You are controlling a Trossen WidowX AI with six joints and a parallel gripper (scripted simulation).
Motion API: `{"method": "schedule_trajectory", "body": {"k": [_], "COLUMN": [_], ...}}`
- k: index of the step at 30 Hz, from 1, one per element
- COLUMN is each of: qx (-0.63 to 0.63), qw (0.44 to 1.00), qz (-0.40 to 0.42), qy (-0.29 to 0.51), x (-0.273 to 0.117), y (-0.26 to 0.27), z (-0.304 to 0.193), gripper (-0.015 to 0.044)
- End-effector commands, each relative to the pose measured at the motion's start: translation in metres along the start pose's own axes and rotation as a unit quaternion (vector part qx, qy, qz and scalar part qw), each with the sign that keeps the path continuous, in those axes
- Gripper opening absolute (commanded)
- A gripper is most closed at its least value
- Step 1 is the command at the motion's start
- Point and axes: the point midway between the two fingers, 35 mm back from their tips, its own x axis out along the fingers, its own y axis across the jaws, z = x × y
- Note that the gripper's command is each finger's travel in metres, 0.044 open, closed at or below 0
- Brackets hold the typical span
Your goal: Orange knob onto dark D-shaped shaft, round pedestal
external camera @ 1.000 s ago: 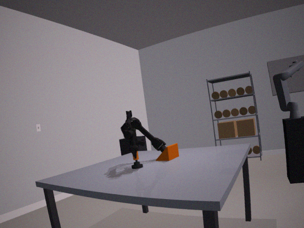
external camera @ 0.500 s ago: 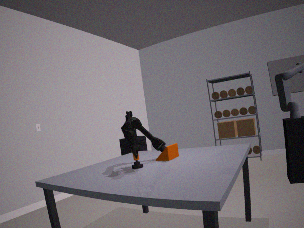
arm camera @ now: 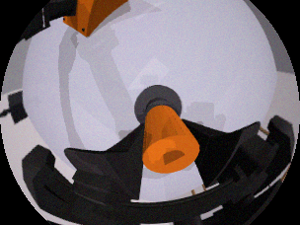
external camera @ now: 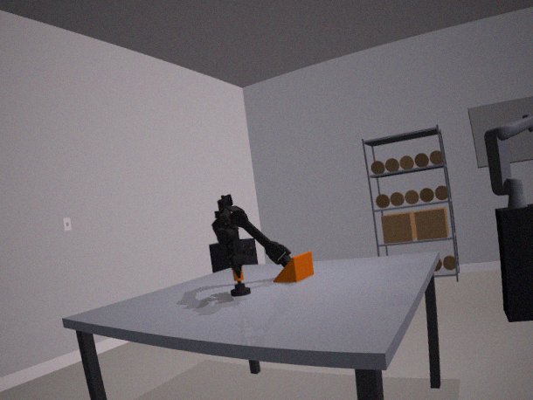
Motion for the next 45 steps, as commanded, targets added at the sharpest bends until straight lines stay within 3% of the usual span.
{"method": "schedule_trajectory", "body": {"k": [1,8,30,37,45], "qx": [-0.002,-0.103,-0.103,-0.201,-0.206], "qw": [1.000,0.995,0.995,0.980,0.979], "qz": [-0.001,-0.001,0.000,0.000,0.000], "qy": [0.003,0.003,0.003,0.003,0.003], "x": [-0.0029,-0.0007,-0.0025,-0.0019,0.0011], "y": [-0.0004,-0.0017,-0.0003,-0.0015,-0.0015], "z": [-0.0016,-0.0003,-0.0015,-0.0009,0.0000], "gripper": [0.0000,0.0000,0.0000,0.0000,0.0000]}}
